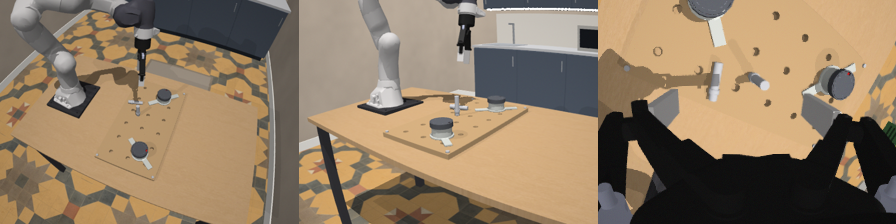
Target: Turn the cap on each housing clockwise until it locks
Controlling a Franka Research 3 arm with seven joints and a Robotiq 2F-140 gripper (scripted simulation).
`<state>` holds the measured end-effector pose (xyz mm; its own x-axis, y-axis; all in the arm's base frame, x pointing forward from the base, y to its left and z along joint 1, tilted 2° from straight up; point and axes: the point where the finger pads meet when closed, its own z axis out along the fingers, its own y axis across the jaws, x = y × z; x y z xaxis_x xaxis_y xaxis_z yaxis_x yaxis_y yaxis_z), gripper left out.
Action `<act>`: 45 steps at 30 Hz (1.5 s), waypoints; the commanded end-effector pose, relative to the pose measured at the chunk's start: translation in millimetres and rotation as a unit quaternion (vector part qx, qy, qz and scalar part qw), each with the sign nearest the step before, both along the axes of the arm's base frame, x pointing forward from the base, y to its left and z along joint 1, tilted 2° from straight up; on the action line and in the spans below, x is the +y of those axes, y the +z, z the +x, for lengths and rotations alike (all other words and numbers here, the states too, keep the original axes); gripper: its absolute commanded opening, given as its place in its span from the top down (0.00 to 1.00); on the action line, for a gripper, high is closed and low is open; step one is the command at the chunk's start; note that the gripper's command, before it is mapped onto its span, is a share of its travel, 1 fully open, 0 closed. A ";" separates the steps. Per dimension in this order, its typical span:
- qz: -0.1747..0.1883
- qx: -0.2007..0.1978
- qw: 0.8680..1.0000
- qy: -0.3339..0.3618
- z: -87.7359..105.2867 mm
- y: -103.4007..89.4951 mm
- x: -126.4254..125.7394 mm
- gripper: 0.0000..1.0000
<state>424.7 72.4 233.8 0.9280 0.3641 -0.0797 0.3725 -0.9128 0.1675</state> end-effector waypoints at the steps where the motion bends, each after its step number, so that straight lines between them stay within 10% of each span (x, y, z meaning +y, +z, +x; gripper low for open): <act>1: 0.012 -0.009 1.000 -0.023 5.0 -2.2 -1.7 0.00; 45: 0.065 -0.015 0.987 -0.145 12.1 -32.7 -52.1 0.00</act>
<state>434.0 18.0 201.2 0.9934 0.1099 -0.0337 0.1117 -0.9920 0.0584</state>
